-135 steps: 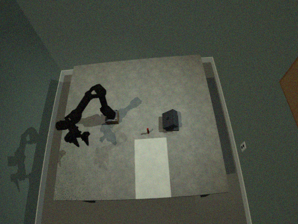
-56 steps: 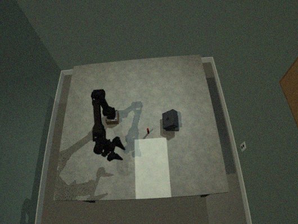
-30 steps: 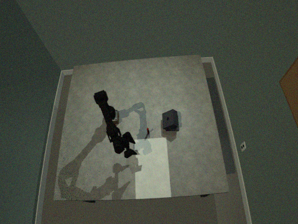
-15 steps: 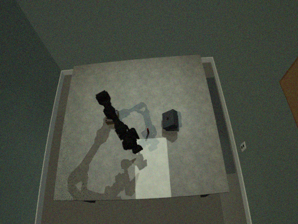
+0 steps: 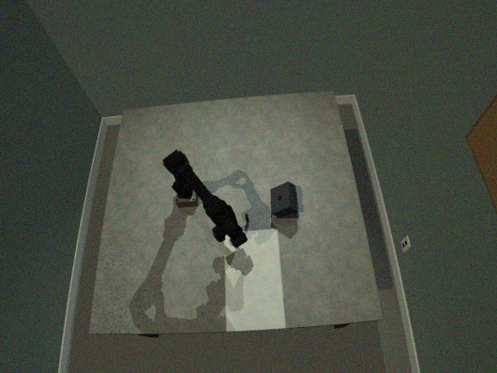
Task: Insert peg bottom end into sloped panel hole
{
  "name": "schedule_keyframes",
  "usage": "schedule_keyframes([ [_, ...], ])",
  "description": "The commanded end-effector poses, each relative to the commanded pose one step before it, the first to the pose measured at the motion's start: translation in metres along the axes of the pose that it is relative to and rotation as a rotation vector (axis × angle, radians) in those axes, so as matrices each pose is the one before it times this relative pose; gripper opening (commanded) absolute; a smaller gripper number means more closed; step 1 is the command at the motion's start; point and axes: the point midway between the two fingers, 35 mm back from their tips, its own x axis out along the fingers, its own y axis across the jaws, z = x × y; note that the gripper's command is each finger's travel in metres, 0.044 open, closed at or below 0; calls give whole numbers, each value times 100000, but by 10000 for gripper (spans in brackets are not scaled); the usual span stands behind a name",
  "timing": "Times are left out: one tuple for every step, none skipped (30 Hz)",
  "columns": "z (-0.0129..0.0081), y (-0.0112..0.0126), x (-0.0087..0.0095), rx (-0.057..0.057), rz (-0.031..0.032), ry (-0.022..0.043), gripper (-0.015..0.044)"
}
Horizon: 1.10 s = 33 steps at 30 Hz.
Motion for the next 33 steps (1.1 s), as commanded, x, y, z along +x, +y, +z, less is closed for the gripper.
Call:
schedule_keyframes([
  [-903,-630,461,-1876,-2345,-3352,440],
  [-233,-202,117,-614,-608,-828,440],
  [-233,-201,114,-623,-595,-834,440],
  [-233,-201,111,-631,-581,-840,440],
  [-232,-201,108,-639,-568,-846,440],
  [-236,-200,104,-736,-514,-816,440],
  [-235,-199,100,-744,-501,-821,440],
  [-235,-199,97,-751,-488,-825,440],
  [-235,-199,94,-758,-475,-829,440],
  [-235,-198,91,-765,-462,-834,440],
  [-235,-198,88,-772,-449,-838,440],
  [-235,-197,84,-779,-436,-842,440],
  [-234,-196,81,-785,-423,-846,440],
  [-234,-196,78,-792,-410,-850,440],
  [-234,-195,75,-798,-396,-854,440],
  [-222,-198,73,-703,-459,-968,440],
  [-224,-200,70,-719,-449,-985,440],
  [-224,-199,67,-727,-432,-990,440],
  [-223,-199,63,-735,-415,-995,440],
  [-223,-198,59,-743,-399,-1000,440],
  [-222,-197,55,-750,-382,-1005,440],
  [-222,-197,52,-758,-365,-1010,440],
  [-221,-196,48,-765,-348,-1014,440],
  [-220,-195,44,-772,-330,-1019,440],
  [-220,-194,40,-779,-313,-1023,440],
  [-199,-173,32,-684,-260,-893,440],
  [-198,-173,29,-689,-246,-896,440],
  [-198,-172,26,-694,-233,-899,440],
  [-197,-171,23,-699,-219,-901,440],
  [-192,-167,20,-689,-201,-885,440],
  [-145,-126,13,-524,-143,-671,440],
  [-87,-75,7,-316,-82,-404,440],
  [-29,-25,2,-105,-27,-135,440],
])
